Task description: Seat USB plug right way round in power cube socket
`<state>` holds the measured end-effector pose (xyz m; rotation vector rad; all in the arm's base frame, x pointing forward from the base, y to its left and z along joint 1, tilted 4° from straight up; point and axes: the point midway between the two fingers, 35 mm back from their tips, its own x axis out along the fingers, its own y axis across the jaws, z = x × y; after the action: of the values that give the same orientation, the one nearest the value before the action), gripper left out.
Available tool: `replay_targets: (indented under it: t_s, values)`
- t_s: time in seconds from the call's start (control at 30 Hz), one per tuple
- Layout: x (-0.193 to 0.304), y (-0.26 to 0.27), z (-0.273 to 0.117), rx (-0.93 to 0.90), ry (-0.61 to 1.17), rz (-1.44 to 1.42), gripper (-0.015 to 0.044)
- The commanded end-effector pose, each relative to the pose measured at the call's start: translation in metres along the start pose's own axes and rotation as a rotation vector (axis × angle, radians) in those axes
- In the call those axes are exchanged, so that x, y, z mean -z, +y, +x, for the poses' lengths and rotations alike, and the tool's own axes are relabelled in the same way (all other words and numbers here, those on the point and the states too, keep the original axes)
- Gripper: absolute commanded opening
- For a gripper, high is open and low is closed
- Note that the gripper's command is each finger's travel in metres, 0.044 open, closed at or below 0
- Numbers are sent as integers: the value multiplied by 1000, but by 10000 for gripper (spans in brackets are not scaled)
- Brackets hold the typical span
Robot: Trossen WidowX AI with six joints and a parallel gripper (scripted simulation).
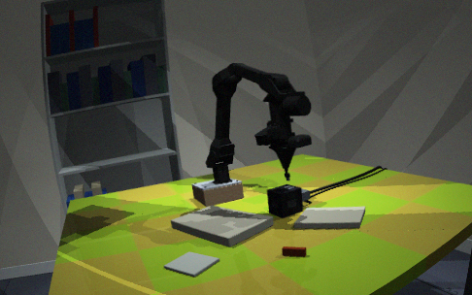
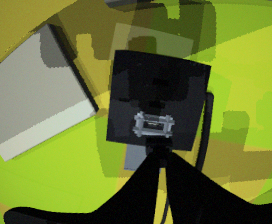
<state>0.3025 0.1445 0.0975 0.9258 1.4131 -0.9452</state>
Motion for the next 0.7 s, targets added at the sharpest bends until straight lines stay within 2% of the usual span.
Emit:
replay_targets:
  t_s: [0.0, 0.67]
  values:
    - [0, -1, 1, 3, 0, -80, 0]
    - [0, -1, 1, 3, 1, -612, 0]
